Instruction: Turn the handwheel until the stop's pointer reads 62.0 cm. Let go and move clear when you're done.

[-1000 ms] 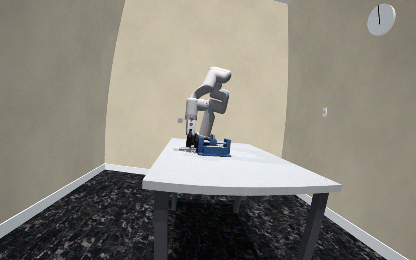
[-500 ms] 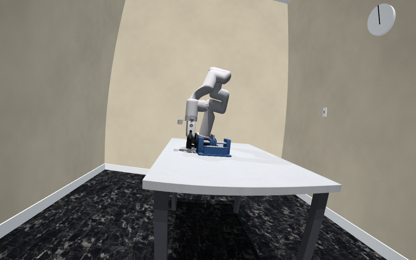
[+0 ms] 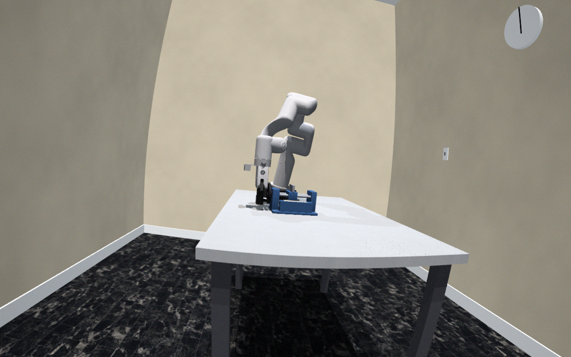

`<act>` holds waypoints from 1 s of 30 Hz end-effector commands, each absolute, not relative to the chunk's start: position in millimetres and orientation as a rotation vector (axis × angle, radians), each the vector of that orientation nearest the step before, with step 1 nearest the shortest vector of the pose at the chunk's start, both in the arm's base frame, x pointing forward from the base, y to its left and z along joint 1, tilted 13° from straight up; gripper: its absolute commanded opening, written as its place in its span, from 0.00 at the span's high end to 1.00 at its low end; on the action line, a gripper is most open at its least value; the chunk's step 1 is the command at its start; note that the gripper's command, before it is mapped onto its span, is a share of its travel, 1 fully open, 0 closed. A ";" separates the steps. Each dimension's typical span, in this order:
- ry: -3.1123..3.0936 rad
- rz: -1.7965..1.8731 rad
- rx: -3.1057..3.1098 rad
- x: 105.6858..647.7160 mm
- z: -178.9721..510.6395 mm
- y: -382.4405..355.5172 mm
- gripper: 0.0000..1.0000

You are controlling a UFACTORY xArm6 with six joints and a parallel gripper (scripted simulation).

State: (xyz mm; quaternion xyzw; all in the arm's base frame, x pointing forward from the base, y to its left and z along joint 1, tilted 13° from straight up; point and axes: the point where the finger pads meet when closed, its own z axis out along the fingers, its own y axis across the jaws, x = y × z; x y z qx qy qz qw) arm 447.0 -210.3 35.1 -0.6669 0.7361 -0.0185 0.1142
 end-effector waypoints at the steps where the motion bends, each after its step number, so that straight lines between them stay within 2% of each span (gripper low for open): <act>1: 2.156 -0.063 -1.955 452.9 39.9 -212.0 0.94; 30: 2.156 -0.063 -1.955 463.5 54.9 -215.0 0.94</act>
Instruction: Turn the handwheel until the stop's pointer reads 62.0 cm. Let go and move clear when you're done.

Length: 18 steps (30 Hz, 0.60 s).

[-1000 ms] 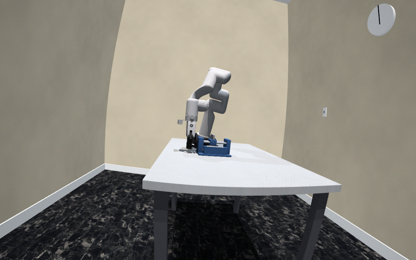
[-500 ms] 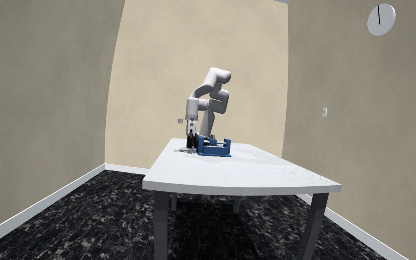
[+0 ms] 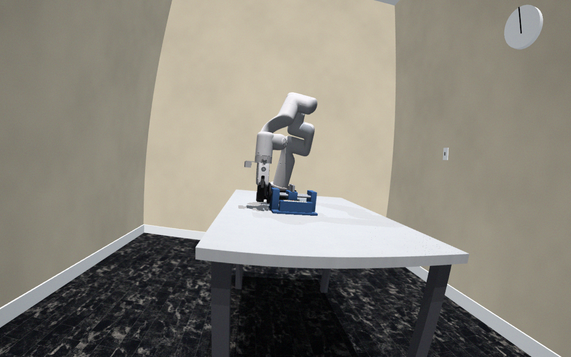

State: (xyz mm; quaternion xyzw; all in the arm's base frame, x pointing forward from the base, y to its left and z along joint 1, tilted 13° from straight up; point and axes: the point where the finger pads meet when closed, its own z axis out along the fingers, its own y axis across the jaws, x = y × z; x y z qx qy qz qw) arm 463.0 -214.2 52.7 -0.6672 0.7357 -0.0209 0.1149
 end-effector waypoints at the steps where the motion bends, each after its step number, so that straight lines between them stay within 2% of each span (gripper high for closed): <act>1: 2.156 -0.063 -1.955 463.6 55.4 -215.1 0.94; 18: 2.156 -0.063 -1.955 464.5 59.6 -215.8 0.94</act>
